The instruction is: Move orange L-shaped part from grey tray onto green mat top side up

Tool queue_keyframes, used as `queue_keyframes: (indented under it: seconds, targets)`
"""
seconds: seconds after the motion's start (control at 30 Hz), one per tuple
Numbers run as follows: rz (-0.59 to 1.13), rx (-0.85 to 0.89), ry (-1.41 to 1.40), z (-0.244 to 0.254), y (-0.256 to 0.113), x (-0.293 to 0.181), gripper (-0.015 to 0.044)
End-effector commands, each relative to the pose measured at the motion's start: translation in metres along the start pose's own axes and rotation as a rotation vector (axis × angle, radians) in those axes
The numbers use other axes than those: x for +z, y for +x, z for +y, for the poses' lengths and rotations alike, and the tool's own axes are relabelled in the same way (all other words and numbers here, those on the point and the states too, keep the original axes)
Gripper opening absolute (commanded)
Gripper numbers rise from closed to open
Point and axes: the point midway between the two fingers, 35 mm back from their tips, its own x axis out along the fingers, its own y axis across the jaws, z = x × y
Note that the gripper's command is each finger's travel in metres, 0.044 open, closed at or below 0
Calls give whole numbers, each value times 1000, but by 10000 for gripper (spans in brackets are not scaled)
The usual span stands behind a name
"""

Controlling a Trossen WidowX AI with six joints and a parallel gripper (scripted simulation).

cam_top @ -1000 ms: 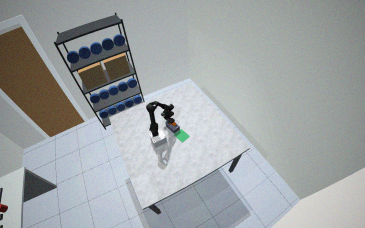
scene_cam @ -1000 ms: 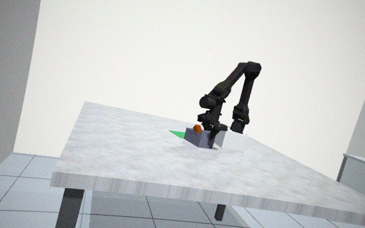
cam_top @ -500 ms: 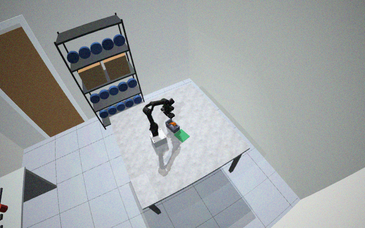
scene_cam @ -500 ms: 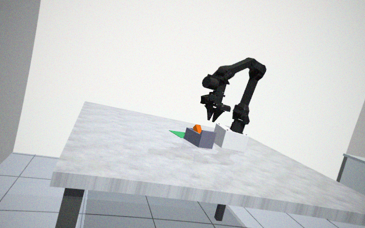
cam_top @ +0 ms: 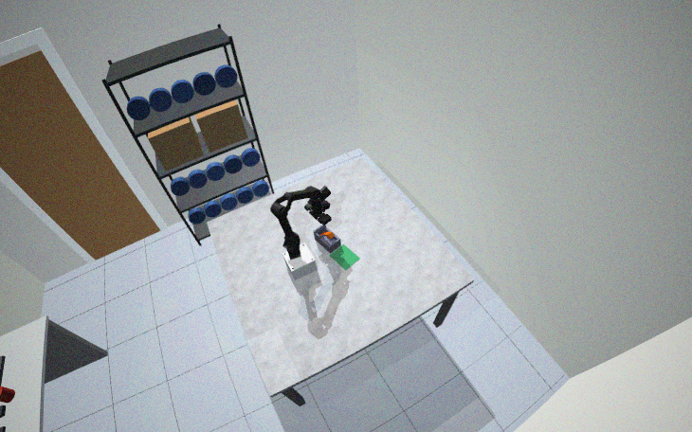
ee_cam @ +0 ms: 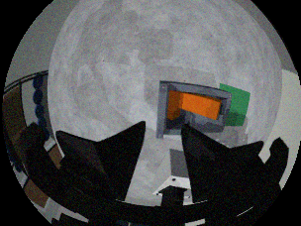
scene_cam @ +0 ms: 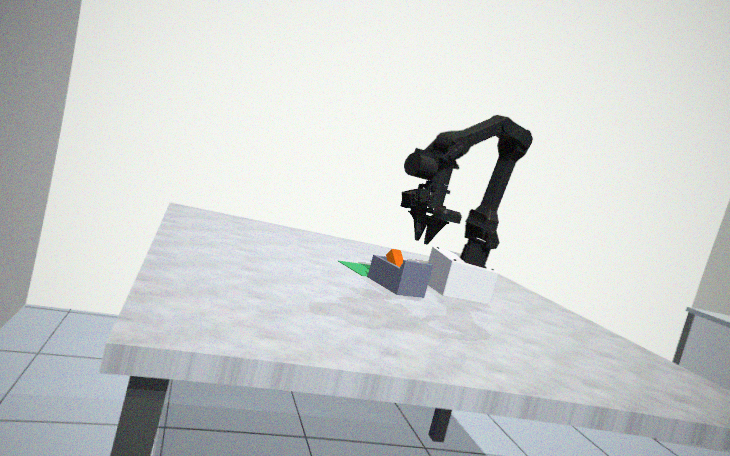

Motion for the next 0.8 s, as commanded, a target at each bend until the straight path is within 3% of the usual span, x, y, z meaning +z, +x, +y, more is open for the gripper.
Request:
queue_keyframes:
  seconds: [0.0,0.17,0.27,0.3,0.67,0.77]
  targets:
    - [-3,0,2,0,0,0,180]
    - [-3,0,2,0,0,0,180]
    - [-2,-1,113,-5,-1,2,259]
    - [-2,-2,186,-9,-1,3,280]
    - [-3,-18,1404,-70,-4,9,280]
    - [-4,-20,1567,-78,-4,9,280]
